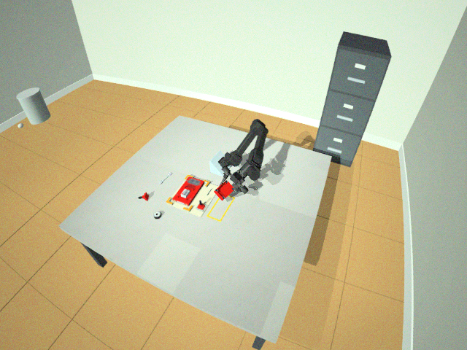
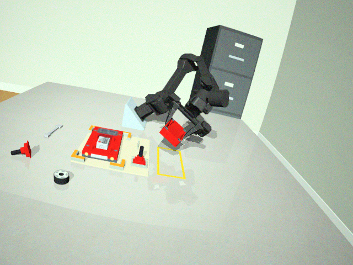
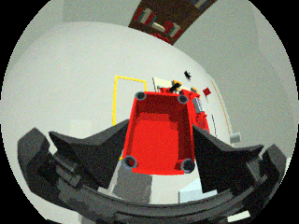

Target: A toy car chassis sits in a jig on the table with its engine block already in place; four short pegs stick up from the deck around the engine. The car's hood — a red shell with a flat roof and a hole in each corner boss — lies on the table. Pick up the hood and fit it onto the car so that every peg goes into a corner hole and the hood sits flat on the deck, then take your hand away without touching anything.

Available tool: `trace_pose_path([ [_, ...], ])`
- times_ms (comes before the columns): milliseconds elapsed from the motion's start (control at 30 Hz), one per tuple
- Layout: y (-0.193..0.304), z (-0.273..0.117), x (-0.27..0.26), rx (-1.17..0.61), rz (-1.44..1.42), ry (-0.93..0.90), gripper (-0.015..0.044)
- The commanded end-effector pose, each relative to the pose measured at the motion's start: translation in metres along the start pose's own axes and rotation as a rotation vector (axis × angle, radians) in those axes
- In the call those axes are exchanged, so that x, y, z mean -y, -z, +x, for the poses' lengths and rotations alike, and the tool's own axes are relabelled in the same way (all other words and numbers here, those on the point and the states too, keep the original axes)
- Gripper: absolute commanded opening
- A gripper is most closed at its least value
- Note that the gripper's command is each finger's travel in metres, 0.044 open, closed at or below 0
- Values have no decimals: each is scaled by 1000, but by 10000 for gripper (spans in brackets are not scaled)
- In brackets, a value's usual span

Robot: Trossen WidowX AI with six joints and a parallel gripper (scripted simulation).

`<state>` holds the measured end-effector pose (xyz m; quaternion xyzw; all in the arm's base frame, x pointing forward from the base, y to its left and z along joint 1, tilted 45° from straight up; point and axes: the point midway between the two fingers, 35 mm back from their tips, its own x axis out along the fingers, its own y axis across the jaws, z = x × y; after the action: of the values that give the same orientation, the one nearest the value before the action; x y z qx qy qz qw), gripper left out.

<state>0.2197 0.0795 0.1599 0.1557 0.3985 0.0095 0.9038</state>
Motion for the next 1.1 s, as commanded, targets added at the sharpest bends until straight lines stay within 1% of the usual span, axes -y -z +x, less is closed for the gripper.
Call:
trace_pose_path([
  [0,0,0,0,1,-93,-1,0],
  [1067,0,0,0,2,-970,0,0],
])
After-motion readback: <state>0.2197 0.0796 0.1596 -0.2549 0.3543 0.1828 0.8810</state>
